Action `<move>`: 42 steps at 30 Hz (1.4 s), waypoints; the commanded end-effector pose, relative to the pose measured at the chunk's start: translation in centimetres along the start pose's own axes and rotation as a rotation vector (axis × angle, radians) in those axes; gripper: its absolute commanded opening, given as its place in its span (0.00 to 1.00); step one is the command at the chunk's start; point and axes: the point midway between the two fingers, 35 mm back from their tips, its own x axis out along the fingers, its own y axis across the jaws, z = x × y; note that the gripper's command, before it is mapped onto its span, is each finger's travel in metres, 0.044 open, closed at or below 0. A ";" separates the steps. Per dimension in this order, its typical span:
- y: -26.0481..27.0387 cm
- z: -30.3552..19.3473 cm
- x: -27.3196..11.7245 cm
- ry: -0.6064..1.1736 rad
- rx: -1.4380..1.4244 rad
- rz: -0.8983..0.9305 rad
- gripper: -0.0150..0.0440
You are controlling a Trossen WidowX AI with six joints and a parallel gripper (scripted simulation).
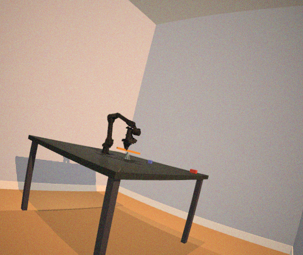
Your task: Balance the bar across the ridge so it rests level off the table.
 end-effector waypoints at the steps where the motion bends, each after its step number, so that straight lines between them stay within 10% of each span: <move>1: 0.0 0.0 0.1 0.000 -0.005 0.002 0.25; 42: 0.0 0.0 0.5 0.000 -0.005 0.002 0.25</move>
